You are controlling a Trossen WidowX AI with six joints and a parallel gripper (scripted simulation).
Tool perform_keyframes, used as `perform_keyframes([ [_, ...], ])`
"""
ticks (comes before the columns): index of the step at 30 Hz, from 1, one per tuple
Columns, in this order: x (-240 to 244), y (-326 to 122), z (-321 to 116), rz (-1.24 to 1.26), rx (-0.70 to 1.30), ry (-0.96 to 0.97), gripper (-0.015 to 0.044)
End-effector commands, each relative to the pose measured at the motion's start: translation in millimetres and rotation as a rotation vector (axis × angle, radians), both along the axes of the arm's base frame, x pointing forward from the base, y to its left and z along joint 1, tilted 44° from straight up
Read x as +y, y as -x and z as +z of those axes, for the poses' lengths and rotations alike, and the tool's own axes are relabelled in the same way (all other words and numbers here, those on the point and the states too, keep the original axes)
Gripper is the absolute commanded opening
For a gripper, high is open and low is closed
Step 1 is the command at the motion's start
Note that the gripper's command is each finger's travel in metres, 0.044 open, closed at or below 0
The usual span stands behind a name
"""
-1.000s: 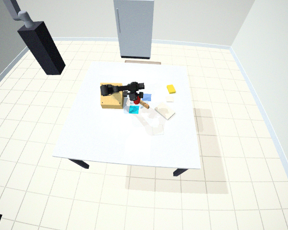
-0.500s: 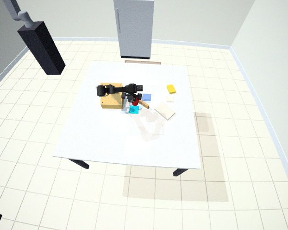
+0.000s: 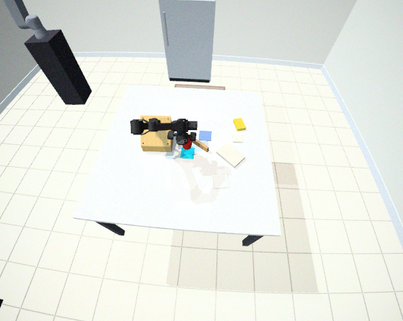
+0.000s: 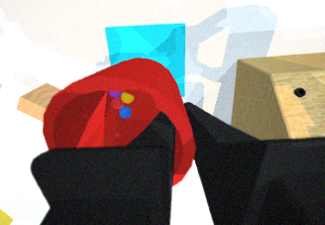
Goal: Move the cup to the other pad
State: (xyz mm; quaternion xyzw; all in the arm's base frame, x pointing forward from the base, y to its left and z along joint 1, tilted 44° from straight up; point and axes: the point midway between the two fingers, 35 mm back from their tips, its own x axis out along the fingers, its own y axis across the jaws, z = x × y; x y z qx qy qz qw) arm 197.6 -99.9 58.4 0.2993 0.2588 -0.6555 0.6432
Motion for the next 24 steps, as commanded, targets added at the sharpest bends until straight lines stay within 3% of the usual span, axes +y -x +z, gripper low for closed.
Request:
perform_keyframes([
  [1,-2.9,2.0,-0.5,0.003,0.003,0.004,0.0000],
  [24,-20.3,0.9,-18.6,0.003,0.002,0.003,0.0000],
])
